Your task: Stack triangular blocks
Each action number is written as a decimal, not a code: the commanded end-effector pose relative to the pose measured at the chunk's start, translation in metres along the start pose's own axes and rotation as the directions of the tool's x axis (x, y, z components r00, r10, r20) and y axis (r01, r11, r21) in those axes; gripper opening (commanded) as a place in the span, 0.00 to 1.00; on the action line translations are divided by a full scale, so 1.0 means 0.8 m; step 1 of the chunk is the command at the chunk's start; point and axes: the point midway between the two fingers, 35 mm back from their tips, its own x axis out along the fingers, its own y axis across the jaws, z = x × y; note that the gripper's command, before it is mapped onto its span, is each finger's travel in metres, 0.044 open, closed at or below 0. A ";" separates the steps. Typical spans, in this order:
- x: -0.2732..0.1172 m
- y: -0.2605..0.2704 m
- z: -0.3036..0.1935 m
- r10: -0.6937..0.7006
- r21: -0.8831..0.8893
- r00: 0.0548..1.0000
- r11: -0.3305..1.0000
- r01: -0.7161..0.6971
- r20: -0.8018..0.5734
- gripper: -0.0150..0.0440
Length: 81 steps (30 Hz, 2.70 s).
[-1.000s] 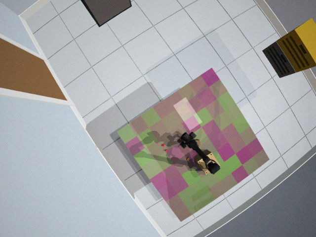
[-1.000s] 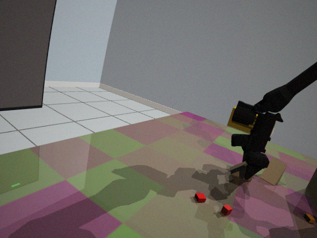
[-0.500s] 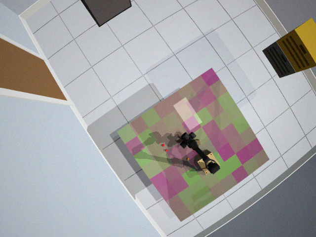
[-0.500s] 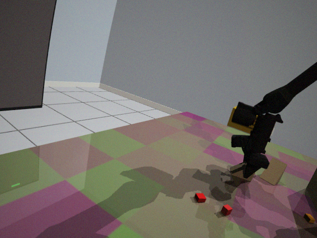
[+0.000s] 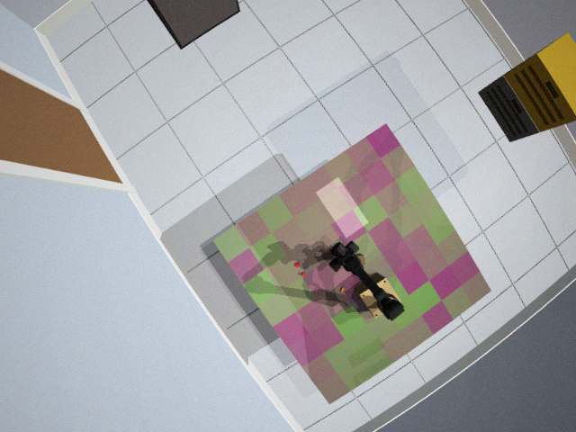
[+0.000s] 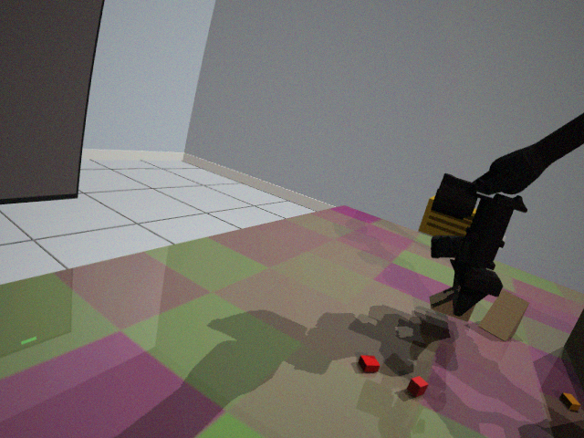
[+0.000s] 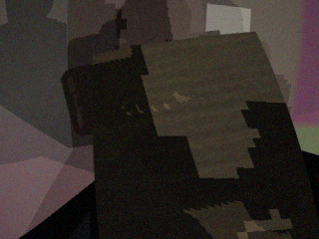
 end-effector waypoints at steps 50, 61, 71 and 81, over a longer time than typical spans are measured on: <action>-0.003 -0.001 0.002 0.001 -0.916 1.000 0.401 0.001 0.001 0.25; -0.003 -0.001 0.002 0.001 -0.988 1.000 0.152 0.001 0.001 0.25; 0.001 -0.001 0.002 0.000 -0.997 1.000 0.075 0.001 0.001 0.25; 0.021 -0.001 0.002 0.000 -0.995 1.000 0.097 0.001 0.001 0.25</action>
